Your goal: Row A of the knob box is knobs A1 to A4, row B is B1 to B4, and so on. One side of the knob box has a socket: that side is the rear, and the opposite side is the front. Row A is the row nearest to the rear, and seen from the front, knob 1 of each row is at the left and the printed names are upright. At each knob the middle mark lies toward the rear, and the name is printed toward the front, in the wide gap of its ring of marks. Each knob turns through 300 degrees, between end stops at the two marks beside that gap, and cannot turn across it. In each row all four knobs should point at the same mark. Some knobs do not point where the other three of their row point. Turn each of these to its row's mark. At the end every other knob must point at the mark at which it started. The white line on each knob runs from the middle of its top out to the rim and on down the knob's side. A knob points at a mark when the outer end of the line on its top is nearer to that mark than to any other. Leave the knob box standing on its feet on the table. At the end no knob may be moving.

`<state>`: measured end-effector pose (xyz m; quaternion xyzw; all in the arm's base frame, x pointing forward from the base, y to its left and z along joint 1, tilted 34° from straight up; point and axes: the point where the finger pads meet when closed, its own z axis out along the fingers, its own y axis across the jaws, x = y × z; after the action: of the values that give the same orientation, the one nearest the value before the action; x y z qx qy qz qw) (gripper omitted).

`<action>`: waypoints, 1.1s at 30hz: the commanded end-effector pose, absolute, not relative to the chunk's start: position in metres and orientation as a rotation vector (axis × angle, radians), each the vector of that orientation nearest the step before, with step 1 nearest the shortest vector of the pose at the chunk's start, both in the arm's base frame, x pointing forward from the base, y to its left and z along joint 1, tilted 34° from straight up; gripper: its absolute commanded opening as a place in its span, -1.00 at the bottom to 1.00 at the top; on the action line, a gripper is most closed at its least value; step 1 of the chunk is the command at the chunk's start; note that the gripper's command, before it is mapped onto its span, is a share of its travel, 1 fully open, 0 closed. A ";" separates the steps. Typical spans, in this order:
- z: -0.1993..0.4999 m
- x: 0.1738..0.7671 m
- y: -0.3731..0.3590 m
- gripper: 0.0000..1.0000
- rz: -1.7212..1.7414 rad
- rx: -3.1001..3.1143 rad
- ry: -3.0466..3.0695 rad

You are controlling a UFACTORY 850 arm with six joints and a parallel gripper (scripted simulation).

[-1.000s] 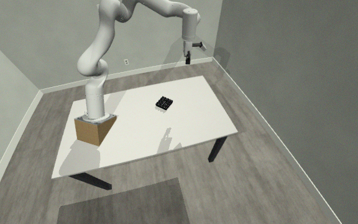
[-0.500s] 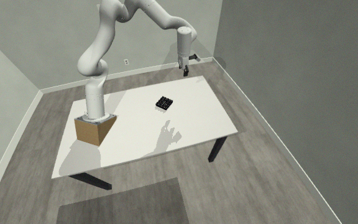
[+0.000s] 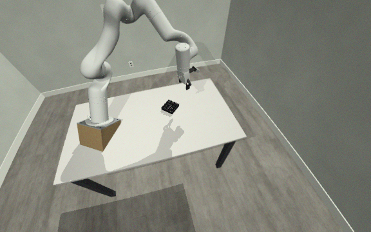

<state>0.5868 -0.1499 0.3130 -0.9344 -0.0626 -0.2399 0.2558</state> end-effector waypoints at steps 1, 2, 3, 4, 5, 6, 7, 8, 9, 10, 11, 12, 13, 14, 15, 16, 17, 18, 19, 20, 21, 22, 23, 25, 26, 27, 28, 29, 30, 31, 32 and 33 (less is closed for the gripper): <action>0.278 0.573 -0.139 1.00 -0.711 -2.555 -0.297; 0.278 0.573 -0.139 1.00 -0.711 -2.555 -0.297; 0.278 0.573 -0.139 1.00 -0.711 -2.555 -0.297; 0.264 0.565 -0.134 1.00 -0.720 -2.567 -0.349; 0.264 0.565 -0.134 1.00 -0.720 -2.567 -0.349; 0.250 0.557 -0.130 1.00 -0.725 -2.578 -0.399; 0.250 0.557 -0.130 1.00 -0.725 -2.578 -0.399; 0.250 0.557 -0.130 1.00 -0.725 -2.578 -0.399; 0.237 0.548 -0.126 1.00 -0.727 -2.589 -0.447; 0.237 0.548 -0.126 1.00 -0.727 -2.589 -0.447; 0.225 0.540 -0.122 1.00 -0.727 -2.599 -0.493; 0.225 0.540 -0.122 1.00 -0.727 -2.599 -0.493; 0.214 0.532 -0.119 1.00 -0.725 -2.607 -0.536; 0.214 0.532 -0.119 1.00 -0.725 -2.607 -0.536; 0.204 0.524 -0.115 1.00 -0.721 -2.615 -0.575; 0.204 0.524 -0.115 1.00 -0.721 -2.615 -0.575; 0.196 0.517 -0.113 1.00 -0.717 -2.621 -0.611; 0.196 0.517 -0.113 1.00 -0.717 -2.621 -0.611; 0.188 0.510 -0.110 1.00 -0.712 -2.626 -0.642; 0.182 0.504 -0.108 1.00 -0.707 -2.630 -0.670; 0.177 0.499 -0.106 1.00 -0.702 -2.634 -0.692; 0.173 0.495 -0.105 1.00 -0.698 -2.636 -0.710; 0.170 0.492 -0.104 1.00 -0.694 -2.638 -0.724; 0.170 0.492 -0.104 1.00 -0.694 -2.638 -0.724; 0.168 0.490 -0.103 1.00 -0.692 -2.639 -0.734; 0.167 0.489 -0.103 1.00 -0.690 -2.640 -0.740; 0.166 0.488 -0.102 1.00 -0.689 -2.640 -0.744; 0.166 0.487 -0.102 1.00 -0.689 -2.640 -0.745; 0.166 0.487 -0.102 1.00 -0.689 -2.640 -0.745; 0.166 0.487 -0.102 1.00 -0.689 -2.640 -0.745; 0.166 0.487 -0.102 1.00 -0.689 -2.640 -0.745; 0.166 0.487 -0.102 1.00 -0.689 -2.640 -0.745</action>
<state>0.4875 -0.1021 0.1658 -0.9225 -0.2593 -0.2389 0.1573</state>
